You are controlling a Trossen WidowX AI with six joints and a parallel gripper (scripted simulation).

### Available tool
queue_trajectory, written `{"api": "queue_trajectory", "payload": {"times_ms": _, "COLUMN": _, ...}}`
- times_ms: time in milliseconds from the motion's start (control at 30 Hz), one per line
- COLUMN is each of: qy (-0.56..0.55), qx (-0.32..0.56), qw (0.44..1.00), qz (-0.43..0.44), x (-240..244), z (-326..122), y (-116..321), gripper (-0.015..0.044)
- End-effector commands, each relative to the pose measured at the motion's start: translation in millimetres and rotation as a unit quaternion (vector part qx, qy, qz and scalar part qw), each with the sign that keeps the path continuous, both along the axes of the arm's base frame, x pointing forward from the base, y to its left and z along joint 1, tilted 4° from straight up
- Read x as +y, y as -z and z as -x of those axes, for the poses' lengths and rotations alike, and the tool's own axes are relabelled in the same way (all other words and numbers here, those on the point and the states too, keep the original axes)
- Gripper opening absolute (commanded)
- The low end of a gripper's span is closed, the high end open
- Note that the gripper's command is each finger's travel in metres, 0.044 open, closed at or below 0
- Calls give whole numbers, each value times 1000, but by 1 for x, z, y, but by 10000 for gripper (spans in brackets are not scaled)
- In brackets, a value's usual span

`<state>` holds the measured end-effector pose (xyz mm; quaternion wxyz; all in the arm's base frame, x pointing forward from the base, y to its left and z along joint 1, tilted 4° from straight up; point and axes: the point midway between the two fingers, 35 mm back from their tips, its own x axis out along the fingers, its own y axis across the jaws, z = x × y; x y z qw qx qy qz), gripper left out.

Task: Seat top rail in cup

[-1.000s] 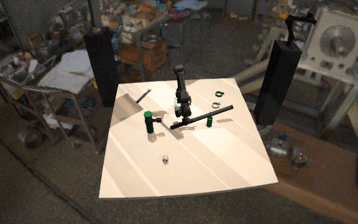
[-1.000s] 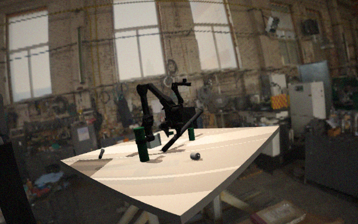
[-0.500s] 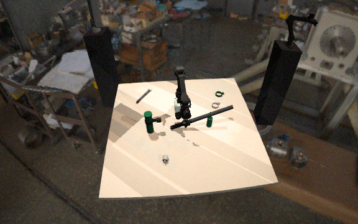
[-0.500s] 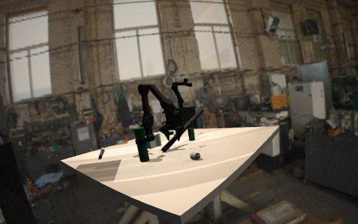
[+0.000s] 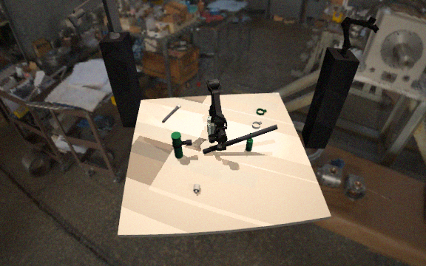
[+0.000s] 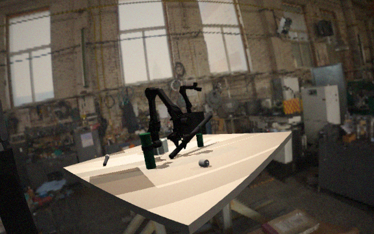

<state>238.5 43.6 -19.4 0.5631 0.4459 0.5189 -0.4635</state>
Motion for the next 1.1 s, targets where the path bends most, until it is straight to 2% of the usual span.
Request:
{"api": "queue_trajectory", "payload": {"times_ms": 0, "qy": -2, "qx": 2, "qw": 1000, "qz": -1, "x": 0, "z": 1, "y": 1, "gripper": 223}}
{"api": "queue_trajectory", "payload": {"times_ms": 433, "qy": -2, "qx": 2, "qw": 1000, "qz": -1, "x": 0, "z": 1, "y": 1, "gripper": 137}}
{"api": "queue_trajectory", "payload": {"times_ms": 600, "qy": -2, "qx": 2, "qw": 1000, "qz": -1, "x": 0, "z": -1, "y": -4, "gripper": 5}}
{"api": "queue_trajectory", "payload": {"times_ms": 767, "qy": -3, "qx": -2, "qw": 1000, "qz": 20, "x": -6, "z": -3, "y": -13, "gripper": 0}}
{"api": "queue_trajectory", "payload": {"times_ms": 1067, "qy": -9, "qx": -23, "qw": 990, "qz": 141, "x": -40, "z": -13, "y": -68, "gripper": 0}}
